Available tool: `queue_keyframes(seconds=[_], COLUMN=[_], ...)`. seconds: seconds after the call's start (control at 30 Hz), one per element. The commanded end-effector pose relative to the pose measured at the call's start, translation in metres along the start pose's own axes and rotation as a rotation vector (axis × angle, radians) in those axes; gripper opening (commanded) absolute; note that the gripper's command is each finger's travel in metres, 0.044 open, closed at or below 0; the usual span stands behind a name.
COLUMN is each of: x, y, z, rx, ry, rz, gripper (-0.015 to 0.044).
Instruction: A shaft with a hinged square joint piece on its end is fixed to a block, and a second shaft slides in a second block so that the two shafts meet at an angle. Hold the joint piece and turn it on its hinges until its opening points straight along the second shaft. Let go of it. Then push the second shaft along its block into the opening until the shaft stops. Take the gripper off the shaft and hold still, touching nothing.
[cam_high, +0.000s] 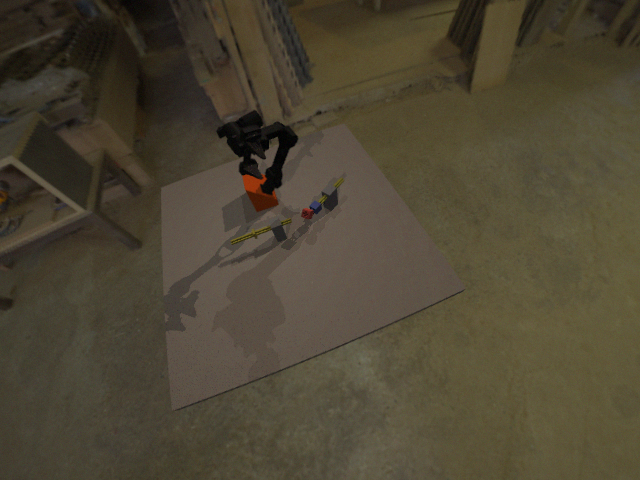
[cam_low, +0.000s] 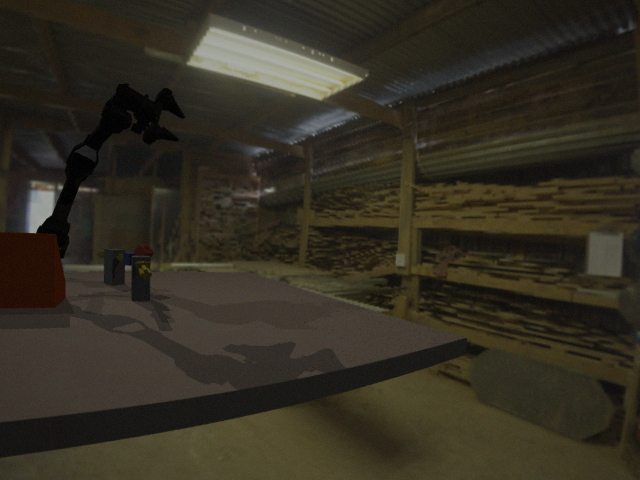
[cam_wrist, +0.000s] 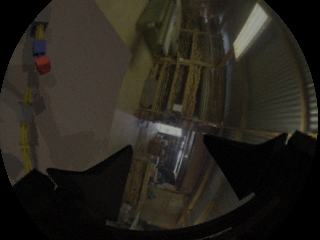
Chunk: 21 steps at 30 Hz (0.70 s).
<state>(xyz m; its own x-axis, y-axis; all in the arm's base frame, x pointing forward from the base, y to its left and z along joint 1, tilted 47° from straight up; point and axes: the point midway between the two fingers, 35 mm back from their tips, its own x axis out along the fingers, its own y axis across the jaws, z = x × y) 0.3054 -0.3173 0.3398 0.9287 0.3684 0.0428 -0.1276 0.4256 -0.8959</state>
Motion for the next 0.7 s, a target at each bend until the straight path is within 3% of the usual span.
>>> queue_keyframes(seconds=[0.0,0.27,0.5,0.67], x=[0.027,0.07,0.078,0.076], y=[0.042,0.148,0.238,0.252], z=[0.015,0.059,0.114,0.125], rx=[0.016,0.111,0.213,0.202], ry=[-0.066,-0.207,-0.318,-0.345], rz=[0.043,0.143,0.246,0.264], gripper=[0.044,0.044,0.044,0.044])
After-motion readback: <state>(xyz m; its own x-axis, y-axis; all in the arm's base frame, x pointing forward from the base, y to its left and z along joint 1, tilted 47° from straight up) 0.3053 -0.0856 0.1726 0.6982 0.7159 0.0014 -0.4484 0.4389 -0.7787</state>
